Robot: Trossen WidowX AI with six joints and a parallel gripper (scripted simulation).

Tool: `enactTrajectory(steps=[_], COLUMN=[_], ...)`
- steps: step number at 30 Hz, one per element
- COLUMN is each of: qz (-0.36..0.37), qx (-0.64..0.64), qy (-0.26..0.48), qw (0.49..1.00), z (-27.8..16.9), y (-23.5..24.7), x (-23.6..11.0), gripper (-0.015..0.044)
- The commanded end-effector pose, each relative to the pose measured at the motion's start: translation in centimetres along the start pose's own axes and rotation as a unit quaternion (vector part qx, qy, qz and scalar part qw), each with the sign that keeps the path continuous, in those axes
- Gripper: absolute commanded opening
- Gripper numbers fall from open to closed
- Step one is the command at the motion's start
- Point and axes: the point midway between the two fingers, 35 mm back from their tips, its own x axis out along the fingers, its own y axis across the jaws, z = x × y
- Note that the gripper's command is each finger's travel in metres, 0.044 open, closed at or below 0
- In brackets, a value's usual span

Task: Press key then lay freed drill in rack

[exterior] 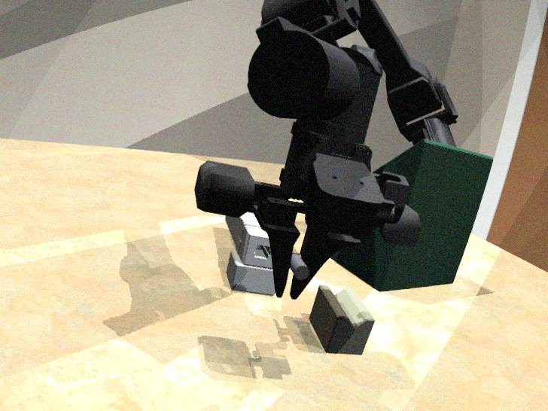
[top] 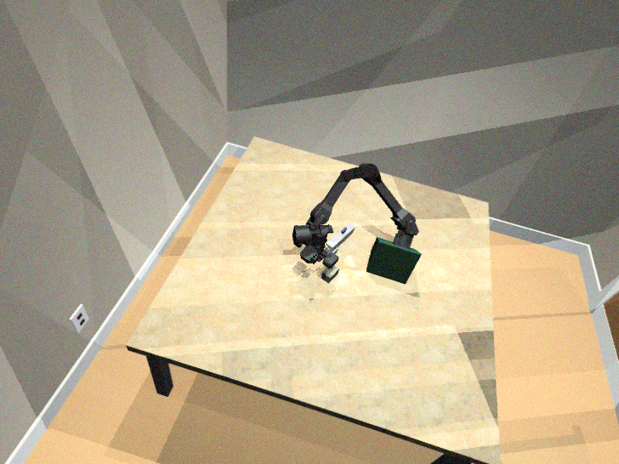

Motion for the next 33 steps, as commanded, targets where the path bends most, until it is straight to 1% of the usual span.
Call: enactTrajectory(steps=[1,16,33], qz=[0.001,0.001,0.001], qx=[0.003,0.003,0.003], qy=[-0.001,-0.001,-0.002], qw=[1.0,1.0,1.0], z=[0.0,0.0,0.8], y=[0.0,0.1,2.6], x=[-0.3,-1.2,-1.0], gripper=[0.0,0.0,0.0])
